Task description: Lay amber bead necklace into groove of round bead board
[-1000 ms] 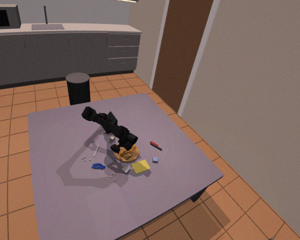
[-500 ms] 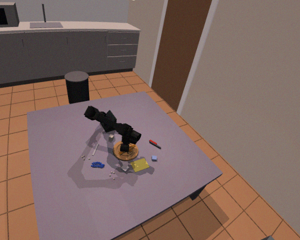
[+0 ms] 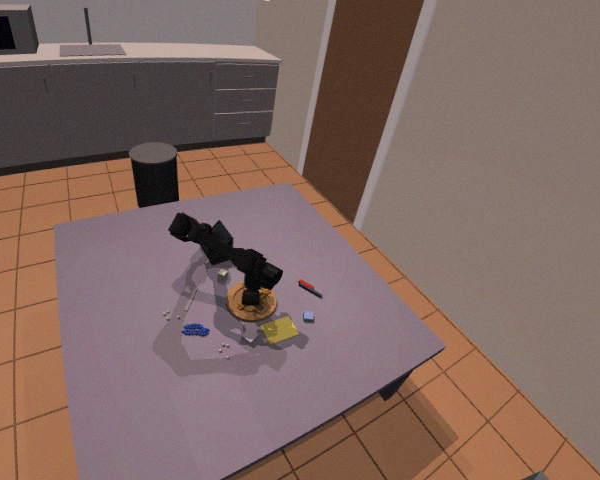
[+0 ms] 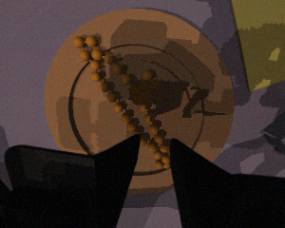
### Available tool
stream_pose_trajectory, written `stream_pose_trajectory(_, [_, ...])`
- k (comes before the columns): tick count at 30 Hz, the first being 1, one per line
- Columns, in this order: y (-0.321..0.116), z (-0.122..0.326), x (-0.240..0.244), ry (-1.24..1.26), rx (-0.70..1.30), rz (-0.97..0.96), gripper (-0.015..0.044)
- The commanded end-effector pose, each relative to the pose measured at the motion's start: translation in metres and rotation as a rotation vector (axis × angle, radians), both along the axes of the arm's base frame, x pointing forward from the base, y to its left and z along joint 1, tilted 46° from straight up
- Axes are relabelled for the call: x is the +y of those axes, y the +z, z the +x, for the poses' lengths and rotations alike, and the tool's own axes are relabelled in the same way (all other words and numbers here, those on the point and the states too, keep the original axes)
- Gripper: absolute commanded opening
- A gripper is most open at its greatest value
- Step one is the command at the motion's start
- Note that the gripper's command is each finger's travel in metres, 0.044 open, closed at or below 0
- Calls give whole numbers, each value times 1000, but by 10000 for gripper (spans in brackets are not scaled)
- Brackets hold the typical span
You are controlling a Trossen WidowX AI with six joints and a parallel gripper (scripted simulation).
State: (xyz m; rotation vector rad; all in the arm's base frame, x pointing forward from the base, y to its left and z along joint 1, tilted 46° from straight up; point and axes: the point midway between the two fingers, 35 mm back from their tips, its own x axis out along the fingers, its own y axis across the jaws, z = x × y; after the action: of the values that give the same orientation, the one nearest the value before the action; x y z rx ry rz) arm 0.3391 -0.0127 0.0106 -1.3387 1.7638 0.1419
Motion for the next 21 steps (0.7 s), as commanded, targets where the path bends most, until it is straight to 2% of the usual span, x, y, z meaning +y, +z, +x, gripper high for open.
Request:
stream_pose_trajectory(1, [-2, 1, -2, 1, -3, 0, 120])
stream_pose_trajectory(21, [-22, -2, -23, 5, 10, -4, 120])
